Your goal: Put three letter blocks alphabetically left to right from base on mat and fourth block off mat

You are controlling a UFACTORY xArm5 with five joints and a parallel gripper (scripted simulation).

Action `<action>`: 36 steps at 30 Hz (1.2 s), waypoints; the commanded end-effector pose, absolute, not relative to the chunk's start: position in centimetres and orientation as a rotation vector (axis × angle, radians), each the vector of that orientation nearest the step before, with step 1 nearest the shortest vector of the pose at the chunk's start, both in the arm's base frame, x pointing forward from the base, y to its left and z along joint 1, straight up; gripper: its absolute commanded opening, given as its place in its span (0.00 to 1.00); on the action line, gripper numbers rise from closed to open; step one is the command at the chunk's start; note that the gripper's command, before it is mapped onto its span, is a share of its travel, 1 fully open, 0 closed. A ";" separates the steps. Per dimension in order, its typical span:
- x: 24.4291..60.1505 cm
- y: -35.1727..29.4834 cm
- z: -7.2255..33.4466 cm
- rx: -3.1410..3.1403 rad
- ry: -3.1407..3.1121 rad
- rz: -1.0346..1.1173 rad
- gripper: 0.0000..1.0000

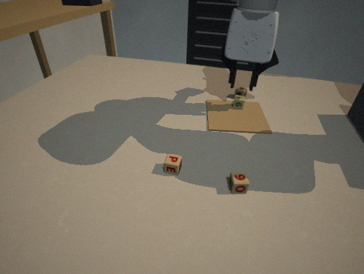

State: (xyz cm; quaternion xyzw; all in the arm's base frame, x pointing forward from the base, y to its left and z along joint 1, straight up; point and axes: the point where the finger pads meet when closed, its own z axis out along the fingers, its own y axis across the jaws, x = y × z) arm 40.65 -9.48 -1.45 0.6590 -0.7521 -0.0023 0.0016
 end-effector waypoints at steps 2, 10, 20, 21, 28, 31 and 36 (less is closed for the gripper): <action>40.7 -9.5 1.4 2.069 -2.361 -0.005 0.42; 40.7 -9.5 2.5 2.069 -2.361 -0.005 0.42; 40.7 -9.5 2.5 2.069 -2.361 -0.005 1.00; 40.7 -9.5 2.5 2.069 -2.361 -0.005 1.00; 40.7 -9.5 2.5 2.069 -2.361 -0.005 1.00; 40.7 -9.5 2.5 2.069 -2.361 -0.005 1.00; 40.8 -9.4 2.5 2.079 -2.352 -0.005 1.00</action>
